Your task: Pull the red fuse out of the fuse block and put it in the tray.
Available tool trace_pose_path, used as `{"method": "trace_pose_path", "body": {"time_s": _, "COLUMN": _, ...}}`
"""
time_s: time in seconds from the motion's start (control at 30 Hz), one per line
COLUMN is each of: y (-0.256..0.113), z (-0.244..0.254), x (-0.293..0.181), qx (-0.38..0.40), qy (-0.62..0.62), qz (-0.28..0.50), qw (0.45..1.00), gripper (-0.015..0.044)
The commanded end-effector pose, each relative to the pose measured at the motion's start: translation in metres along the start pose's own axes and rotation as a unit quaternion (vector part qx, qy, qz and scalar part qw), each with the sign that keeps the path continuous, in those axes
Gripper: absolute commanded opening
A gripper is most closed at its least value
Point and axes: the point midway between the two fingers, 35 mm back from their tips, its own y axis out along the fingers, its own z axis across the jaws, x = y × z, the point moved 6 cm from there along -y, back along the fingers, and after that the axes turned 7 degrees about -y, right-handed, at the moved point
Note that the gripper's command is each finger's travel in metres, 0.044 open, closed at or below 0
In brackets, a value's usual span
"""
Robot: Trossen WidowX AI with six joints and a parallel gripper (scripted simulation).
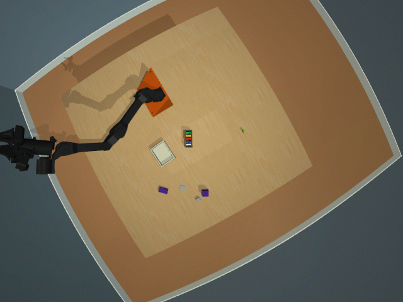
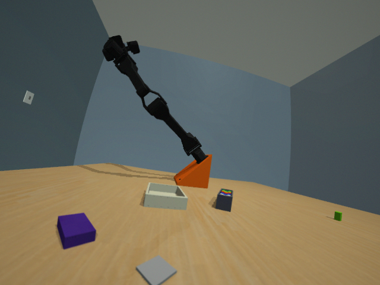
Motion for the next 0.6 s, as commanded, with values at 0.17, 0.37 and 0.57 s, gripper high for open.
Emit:
{"method": "trace_pose_path", "body": {"time_s": 0.17, "y": 0.018, "z": -0.020, "x": -0.050, "qx": -0.064, "qy": -0.089, "qz": 0.047, "qw": 0.993, "gripper": 0.0242}}
{"method": "trace_pose_path", "body": {"time_s": 0.37, "y": 0.033, "z": -0.064, "x": -0.104, "qx": -0.150, "qy": -0.192, "qz": 0.104, "qw": 0.964, "gripper": 0.0085}}
{"method": "trace_pose_path", "body": {"time_s": 0.57, "y": 0.034, "z": -0.124, "x": -0.144, "qx": -0.239, "qy": -0.278, "qz": 0.155, "qw": 0.917, "gripper": 0.0063}}
